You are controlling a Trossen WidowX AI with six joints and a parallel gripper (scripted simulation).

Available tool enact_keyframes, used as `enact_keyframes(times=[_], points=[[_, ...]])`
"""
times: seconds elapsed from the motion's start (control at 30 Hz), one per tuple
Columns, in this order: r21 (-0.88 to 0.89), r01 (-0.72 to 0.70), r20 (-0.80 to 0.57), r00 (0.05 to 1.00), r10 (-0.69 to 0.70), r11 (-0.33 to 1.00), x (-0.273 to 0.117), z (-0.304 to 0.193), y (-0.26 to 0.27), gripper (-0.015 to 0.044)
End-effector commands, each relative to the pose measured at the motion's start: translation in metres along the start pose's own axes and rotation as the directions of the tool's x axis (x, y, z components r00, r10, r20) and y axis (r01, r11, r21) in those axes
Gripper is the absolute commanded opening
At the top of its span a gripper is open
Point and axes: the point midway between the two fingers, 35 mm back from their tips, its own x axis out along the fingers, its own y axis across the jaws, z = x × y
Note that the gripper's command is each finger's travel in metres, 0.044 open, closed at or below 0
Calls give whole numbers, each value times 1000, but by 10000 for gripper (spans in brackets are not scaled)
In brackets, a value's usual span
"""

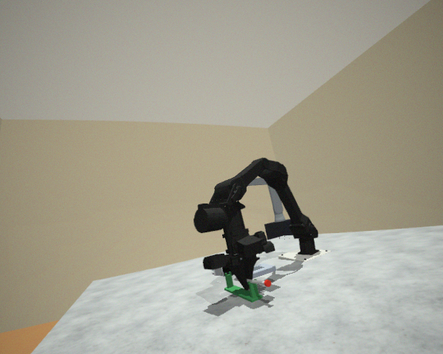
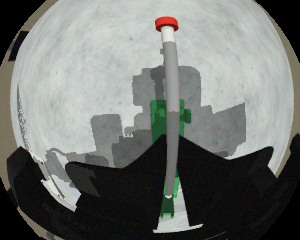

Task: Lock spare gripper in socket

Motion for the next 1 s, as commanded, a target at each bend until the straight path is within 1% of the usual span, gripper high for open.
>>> enact_keyframes(times=[0.0,0.63,0.97], points=[[5,0,-3,1000,0,1000,-1,0,0,0],[10,-26,-7,1000,26,1000,-30,1,4,0],[12,-30,-9,1000,30,999,-25,0,4,0]])
